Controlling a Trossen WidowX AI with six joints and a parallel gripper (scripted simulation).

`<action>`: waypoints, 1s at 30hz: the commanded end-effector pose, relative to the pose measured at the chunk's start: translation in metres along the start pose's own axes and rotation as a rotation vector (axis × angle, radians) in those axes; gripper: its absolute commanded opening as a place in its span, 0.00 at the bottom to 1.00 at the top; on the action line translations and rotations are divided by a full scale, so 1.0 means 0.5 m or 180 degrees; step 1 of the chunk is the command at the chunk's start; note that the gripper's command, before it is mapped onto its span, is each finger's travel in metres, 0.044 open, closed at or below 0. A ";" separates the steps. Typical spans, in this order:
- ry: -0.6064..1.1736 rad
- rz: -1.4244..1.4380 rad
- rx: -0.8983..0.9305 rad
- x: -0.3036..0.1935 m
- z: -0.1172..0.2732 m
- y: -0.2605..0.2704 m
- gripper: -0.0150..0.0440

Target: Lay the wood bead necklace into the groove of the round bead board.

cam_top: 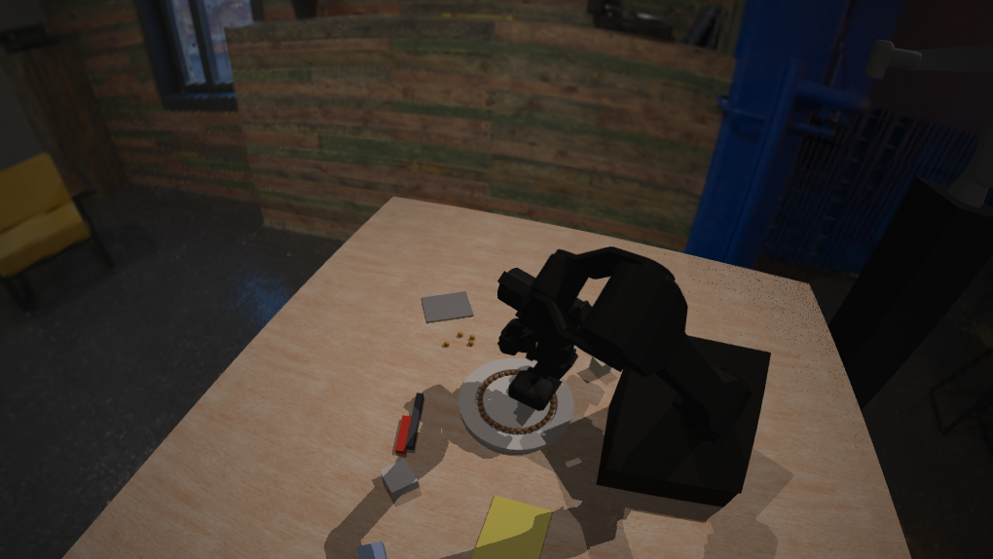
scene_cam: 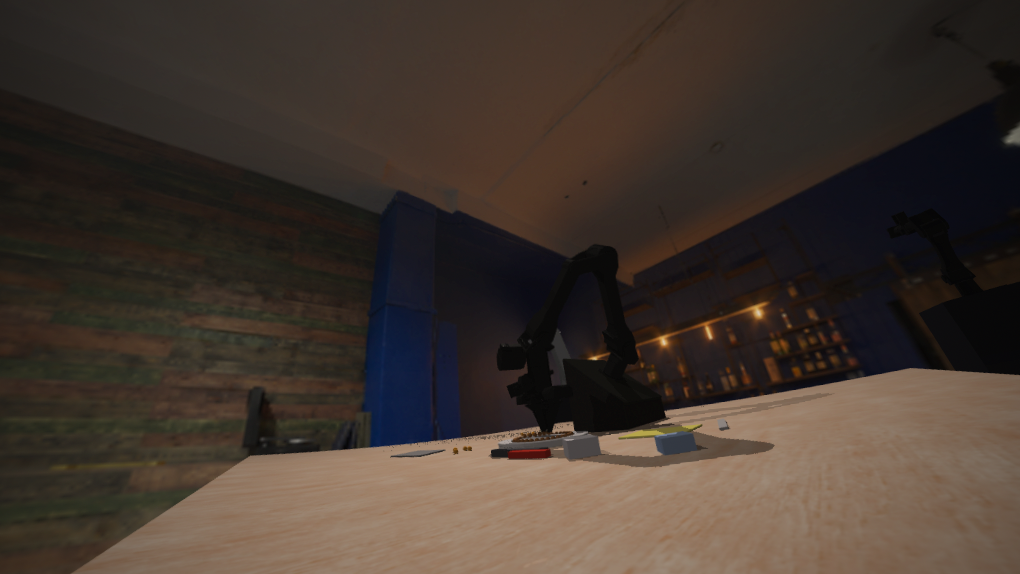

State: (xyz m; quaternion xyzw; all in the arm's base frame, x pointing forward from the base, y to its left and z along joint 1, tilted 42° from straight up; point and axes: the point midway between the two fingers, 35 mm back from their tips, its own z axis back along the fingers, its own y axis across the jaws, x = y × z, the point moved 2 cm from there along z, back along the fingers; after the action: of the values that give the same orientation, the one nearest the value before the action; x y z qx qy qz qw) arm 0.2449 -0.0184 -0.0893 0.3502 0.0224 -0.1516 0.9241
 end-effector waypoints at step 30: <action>0.0010 -0.0006 0.0003 -0.002 -0.005 0.000 0.25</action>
State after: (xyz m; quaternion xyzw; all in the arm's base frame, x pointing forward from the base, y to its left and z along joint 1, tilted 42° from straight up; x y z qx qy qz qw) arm 0.2437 -0.0163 -0.0912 0.3508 0.0242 -0.1520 0.9237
